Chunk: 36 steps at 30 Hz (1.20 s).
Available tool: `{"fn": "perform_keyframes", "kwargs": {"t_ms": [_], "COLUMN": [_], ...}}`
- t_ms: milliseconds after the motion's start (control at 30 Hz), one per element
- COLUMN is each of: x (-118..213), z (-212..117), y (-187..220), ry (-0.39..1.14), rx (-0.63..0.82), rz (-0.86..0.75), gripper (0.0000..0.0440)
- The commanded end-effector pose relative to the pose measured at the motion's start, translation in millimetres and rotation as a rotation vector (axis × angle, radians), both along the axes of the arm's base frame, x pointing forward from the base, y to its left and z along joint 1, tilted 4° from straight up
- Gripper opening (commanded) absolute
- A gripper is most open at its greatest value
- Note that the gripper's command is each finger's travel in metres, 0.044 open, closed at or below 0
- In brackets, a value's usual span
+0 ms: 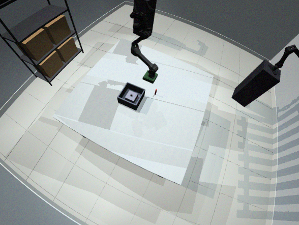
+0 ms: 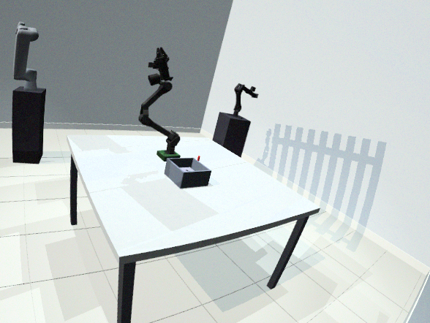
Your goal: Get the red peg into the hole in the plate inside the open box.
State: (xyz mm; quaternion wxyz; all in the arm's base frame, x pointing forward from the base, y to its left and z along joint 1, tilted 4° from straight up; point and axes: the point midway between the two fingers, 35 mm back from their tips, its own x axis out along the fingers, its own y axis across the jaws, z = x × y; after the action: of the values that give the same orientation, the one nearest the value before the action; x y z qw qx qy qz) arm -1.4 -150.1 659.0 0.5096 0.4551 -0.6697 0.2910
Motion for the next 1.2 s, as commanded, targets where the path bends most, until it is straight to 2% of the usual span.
{"fn": "perform_keyframes", "kwargs": {"t_ms": [0,267,533,867,1167], "x": [-7.5,-9.6,6.9,49.0,95.0], "z": [5.2,2.9,-16.5,-62.6,-119.3], "y": [41.5,118.5,192.3,268.6,314.4], "ry": [-0.007,0.024,0.125,0.346,0.604], "rx": [-0.148,-0.422,-0.679,-0.947,-1.131], "rz": [0.013,0.040,0.079,0.149,0.212], "gripper": [0.0440,0.0440,0.0440,0.0440,0.0440]}}
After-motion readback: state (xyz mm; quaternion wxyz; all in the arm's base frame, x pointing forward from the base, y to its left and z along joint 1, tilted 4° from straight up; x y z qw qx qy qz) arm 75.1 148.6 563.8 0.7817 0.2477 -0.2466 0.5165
